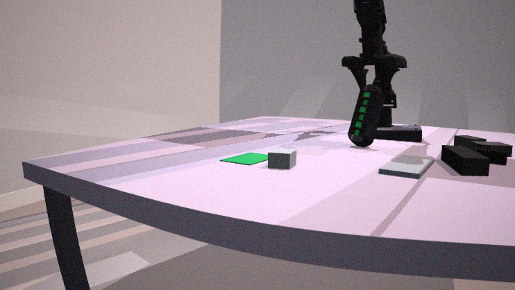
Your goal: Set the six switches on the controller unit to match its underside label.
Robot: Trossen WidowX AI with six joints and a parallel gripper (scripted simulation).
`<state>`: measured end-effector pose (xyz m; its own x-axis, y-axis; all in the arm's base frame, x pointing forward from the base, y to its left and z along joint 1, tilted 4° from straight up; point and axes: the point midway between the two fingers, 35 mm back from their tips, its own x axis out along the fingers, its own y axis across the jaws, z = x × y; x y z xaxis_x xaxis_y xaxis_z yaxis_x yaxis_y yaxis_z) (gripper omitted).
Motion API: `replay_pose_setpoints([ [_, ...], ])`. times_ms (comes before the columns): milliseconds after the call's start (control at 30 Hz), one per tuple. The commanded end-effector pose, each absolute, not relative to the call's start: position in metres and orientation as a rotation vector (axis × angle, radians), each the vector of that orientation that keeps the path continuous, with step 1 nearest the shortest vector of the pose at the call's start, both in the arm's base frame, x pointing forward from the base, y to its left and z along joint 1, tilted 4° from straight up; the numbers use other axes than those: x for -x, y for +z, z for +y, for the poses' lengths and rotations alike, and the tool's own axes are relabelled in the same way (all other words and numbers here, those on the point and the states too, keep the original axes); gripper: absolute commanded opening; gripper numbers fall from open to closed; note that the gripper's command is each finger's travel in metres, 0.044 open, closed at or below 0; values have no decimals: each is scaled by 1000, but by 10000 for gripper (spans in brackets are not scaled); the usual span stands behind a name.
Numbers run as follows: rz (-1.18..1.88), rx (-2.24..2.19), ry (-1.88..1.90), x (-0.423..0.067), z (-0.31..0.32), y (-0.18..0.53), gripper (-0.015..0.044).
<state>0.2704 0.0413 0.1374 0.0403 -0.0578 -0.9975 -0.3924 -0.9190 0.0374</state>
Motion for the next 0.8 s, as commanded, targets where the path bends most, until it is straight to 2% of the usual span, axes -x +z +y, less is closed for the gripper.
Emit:
replay_pose_setpoints([
  [0, 470, 2050, 1991, -265, 43, 129, 338],
  [767, 470, 2048, 1992, -249, 49, 120, 338],
])
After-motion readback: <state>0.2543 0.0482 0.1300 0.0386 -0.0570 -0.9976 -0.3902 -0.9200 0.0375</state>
